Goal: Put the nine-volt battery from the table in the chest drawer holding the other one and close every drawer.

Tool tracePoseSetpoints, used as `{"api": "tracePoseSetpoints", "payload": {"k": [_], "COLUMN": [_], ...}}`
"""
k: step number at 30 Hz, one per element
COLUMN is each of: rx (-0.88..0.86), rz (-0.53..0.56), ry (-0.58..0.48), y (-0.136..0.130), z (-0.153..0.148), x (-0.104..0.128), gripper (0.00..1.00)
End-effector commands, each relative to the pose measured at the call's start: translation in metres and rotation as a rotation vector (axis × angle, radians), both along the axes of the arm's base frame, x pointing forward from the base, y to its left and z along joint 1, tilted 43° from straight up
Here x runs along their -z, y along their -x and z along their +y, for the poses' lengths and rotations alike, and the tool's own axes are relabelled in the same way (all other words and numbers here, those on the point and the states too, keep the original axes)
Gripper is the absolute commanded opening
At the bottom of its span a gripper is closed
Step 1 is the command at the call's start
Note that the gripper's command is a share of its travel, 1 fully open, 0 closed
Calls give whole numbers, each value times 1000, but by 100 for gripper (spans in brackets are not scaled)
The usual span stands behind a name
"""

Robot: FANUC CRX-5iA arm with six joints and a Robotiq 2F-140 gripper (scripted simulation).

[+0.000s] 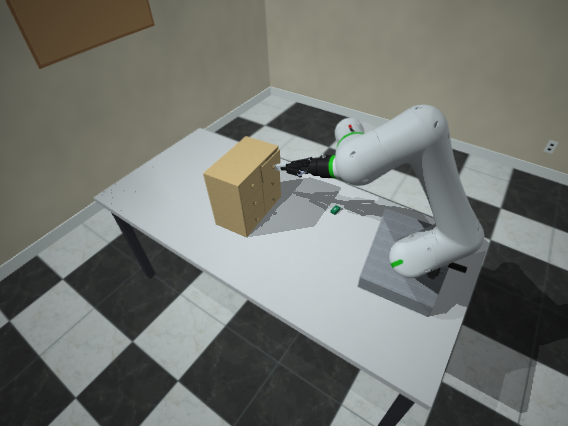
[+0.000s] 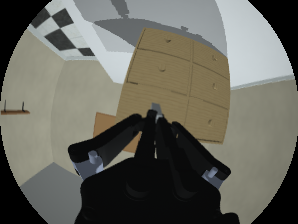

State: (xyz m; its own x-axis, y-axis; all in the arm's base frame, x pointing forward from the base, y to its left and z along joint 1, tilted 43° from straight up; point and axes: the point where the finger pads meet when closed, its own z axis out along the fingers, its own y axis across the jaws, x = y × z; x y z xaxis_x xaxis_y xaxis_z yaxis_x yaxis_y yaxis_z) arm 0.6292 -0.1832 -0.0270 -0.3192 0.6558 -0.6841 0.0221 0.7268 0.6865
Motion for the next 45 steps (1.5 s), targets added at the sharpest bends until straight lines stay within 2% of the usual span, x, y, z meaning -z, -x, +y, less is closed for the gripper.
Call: {"api": "tracePoseSetpoints", "payload": {"k": [1,45], "rx": [0,0], "rz": [0,0], "ry": [0,0], "y": [-3,-10], "z": [0,-1], "x": [0,0], "gripper": [0,0]}}
